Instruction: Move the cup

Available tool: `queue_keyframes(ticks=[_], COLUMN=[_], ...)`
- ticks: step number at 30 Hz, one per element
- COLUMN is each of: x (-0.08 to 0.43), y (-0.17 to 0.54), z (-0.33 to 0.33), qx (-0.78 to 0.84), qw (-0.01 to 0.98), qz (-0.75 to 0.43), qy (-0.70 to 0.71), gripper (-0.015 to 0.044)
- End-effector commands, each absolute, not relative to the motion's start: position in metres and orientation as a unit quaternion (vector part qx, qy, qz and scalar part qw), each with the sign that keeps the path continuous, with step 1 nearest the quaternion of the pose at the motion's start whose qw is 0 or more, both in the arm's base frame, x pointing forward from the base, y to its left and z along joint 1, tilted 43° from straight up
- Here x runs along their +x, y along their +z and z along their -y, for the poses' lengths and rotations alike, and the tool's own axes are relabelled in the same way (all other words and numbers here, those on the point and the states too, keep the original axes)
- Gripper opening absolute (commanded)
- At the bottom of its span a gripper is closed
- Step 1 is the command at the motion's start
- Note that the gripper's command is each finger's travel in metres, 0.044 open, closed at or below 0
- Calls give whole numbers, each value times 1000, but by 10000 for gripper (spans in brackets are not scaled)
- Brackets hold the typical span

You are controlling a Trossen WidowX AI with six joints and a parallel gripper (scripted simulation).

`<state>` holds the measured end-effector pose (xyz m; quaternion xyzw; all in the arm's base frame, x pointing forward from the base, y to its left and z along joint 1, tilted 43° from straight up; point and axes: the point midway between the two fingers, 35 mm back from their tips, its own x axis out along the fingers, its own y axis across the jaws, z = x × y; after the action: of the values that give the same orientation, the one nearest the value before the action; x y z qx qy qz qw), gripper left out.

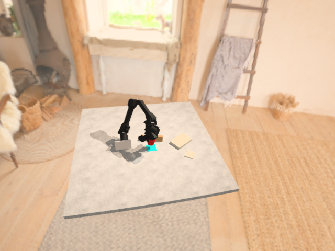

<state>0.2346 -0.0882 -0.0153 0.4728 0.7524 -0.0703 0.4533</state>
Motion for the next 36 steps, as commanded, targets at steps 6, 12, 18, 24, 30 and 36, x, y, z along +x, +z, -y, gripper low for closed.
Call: queue_keyframes(ticks=[6,12,18,24,30,36], x=[233,232,231,230,228,228], y=[-24,-30,-36,-42,-47,-48], z=[80,75,70,64,59,59], qx=[476,476,477,477,477,473], qw=[452,452,452,452,452,453], qz=[-751,-751,-751,-751,-751,-752], qy=[-71,-71,-71,-70,-70,-69], gripper=[0,0,0,0,0,0])
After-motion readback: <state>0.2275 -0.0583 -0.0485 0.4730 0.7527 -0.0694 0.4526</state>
